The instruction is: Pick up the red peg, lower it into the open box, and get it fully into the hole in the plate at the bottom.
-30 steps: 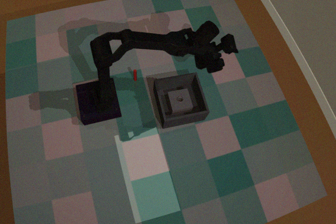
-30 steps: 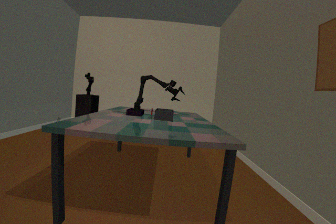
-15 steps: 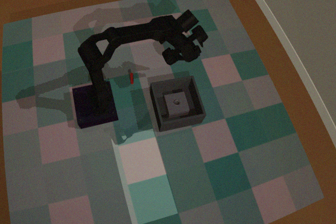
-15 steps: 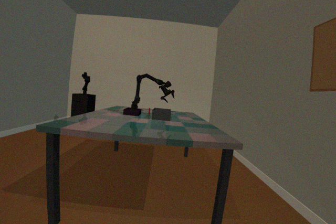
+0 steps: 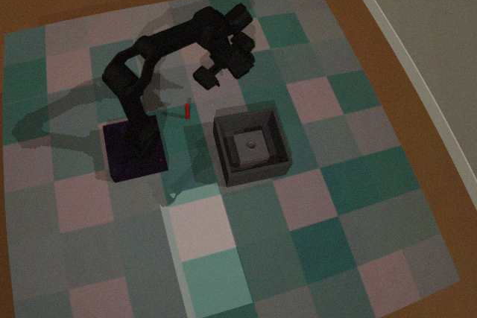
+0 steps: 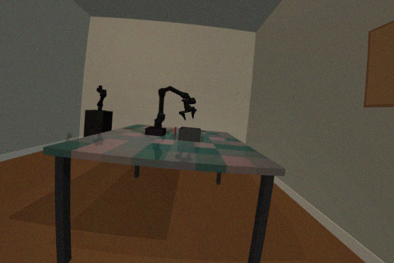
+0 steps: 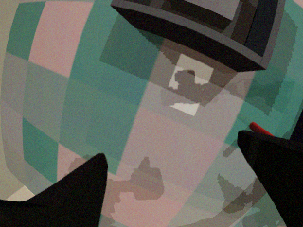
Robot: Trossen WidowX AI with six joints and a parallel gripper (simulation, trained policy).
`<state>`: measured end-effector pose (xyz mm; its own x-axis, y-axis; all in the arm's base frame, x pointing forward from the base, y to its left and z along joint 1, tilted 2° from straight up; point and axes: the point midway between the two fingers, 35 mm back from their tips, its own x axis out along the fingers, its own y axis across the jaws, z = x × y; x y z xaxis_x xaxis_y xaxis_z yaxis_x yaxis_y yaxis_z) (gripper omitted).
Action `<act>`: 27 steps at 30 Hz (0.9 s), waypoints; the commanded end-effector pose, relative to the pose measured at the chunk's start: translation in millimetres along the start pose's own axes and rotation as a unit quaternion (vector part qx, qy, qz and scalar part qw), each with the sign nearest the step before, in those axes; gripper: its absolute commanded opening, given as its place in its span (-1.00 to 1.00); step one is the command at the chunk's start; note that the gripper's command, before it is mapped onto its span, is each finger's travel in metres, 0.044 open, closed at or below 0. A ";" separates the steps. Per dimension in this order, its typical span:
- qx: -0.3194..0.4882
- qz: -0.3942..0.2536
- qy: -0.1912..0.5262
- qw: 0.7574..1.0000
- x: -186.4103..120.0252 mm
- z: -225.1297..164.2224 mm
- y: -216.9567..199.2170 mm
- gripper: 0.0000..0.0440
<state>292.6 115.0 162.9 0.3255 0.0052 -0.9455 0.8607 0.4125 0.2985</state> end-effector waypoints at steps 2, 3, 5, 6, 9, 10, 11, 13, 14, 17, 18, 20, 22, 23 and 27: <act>-0.048 -0.047 0.017 0.998 -2.4 -18.8 -25.2 1.00; -0.060 -0.059 0.021 0.996 -2.6 -23.2 -31.5 1.00; -0.083 -0.082 0.028 0.993 -3.0 -31.3 -43.9 1.00; -0.094 -0.093 0.032 0.991 -3.0 -34.8 -49.7 1.00; -0.121 -0.122 0.038 0.984 -2.1 -43.0 -64.9 1.00; -0.129 -0.130 0.040 0.982 -1.4 -45.0 -69.3 1.00; -0.136 -0.137 0.041 0.980 -0.5 -46.7 -73.5 1.00; -0.150 -0.151 0.043 0.976 2.3 -49.5 -81.1 1.00; -0.156 -0.157 0.044 0.974 4.1 -50.6 -84.7 1.00; -0.171 -0.175 0.046 0.969 11.3 -53.4 -94.7 1.00; -0.175 -0.180 0.047 0.967 14.1 -54.1 -97.6 1.00; -0.181 -0.187 0.047 0.964 19.8 -55.3 -102.5 1.00; -0.187 -0.193 0.047 0.962 26.3 -56.3 -106.9 1.00; -0.189 -0.196 0.047 0.961 29.6 -56.7 -108.9 1.00; -0.196 -0.202 0.044 0.958 43.7 -57.9 -115.9 1.00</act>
<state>185.5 121.6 87.8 -0.0492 -0.1472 -0.9879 0.6985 0.7019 -0.1393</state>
